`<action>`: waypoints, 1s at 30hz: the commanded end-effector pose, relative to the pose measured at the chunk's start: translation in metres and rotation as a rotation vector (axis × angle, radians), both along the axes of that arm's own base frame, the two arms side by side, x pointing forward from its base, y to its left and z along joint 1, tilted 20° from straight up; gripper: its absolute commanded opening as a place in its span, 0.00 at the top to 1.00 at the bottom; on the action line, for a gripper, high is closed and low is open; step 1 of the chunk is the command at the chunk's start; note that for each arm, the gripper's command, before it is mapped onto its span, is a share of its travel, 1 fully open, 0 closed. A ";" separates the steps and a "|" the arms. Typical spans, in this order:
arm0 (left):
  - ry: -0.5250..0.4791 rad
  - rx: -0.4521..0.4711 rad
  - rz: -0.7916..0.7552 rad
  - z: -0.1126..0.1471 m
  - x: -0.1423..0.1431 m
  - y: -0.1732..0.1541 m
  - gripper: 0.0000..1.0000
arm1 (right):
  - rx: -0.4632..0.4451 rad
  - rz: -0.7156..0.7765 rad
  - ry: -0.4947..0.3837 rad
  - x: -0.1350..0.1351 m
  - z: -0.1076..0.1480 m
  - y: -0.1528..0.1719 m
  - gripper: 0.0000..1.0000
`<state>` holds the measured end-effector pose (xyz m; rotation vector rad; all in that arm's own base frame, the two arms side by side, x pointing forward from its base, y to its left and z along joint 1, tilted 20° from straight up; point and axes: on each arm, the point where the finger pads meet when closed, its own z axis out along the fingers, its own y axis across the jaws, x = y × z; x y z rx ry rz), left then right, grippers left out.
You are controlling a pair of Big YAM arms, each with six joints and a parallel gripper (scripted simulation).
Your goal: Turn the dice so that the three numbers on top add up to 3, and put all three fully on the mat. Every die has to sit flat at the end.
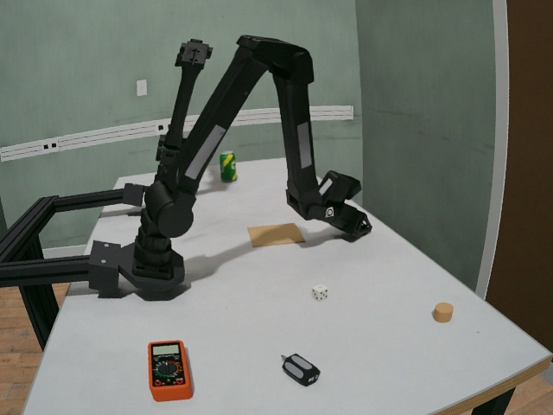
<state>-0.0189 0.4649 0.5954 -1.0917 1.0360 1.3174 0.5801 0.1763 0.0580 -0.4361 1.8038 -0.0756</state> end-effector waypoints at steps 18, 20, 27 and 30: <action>0.013 0.004 0.019 0.003 -0.006 -0.006 0.00 | 0.009 -0.009 -0.049 0.017 0.012 -0.004 0.61; 0.013 0.004 0.019 0.003 -0.006 -0.006 0.00 | 0.009 -0.009 -0.049 0.017 0.012 -0.004 0.61; 0.013 0.004 0.019 0.003 -0.006 -0.006 0.00 | 0.008 -0.010 -0.045 0.011 0.013 -0.006 0.61; 0.013 0.004 0.019 0.003 -0.006 -0.006 0.00 | 0.010 -0.008 -0.049 0.001 0.020 -0.007 0.61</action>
